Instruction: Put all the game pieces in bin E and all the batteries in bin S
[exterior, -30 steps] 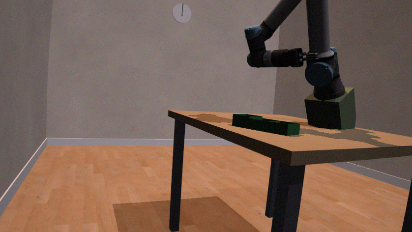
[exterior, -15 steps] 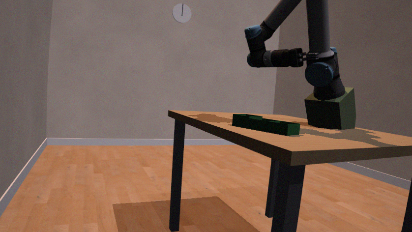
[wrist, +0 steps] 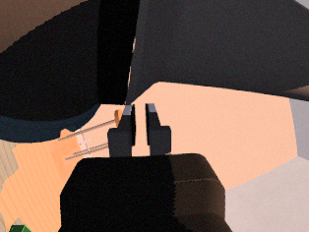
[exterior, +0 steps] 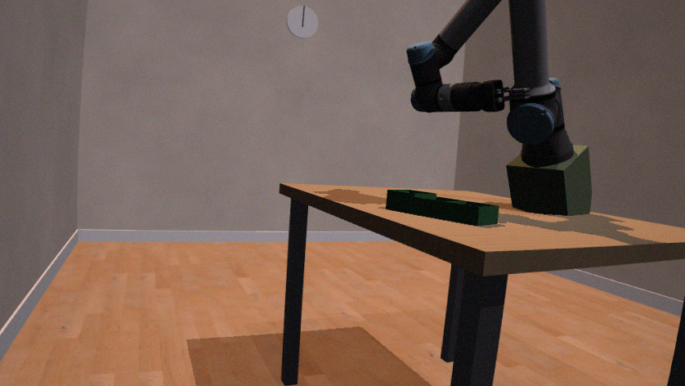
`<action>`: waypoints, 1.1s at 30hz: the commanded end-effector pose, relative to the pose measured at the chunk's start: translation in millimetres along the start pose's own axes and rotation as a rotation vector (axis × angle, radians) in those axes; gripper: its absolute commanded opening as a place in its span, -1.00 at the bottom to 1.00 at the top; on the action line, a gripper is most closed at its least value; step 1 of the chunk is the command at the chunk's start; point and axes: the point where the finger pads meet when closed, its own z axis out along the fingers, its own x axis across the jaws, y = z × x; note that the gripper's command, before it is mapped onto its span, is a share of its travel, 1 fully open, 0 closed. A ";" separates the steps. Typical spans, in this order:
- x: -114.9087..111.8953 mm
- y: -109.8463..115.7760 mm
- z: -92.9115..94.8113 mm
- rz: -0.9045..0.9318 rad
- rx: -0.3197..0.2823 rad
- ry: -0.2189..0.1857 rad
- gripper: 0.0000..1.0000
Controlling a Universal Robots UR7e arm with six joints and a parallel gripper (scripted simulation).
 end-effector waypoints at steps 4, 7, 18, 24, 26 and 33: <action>-46.9 8.4 -29.5 0.010 -0.006 -0.157 -0.39; -46.9 8.4 -29.5 0.010 -0.006 -0.157 -0.39; -60.5 16.3 -47.5 0.011 -0.018 -0.229 -0.39; -68.9 18.9 -55.3 0.012 -0.022 -0.265 -0.39; -69.5 19.0 -55.8 0.012 -0.022 -0.268 -0.39; -70.0 19.2 -56.2 0.012 -0.022 -0.270 -0.39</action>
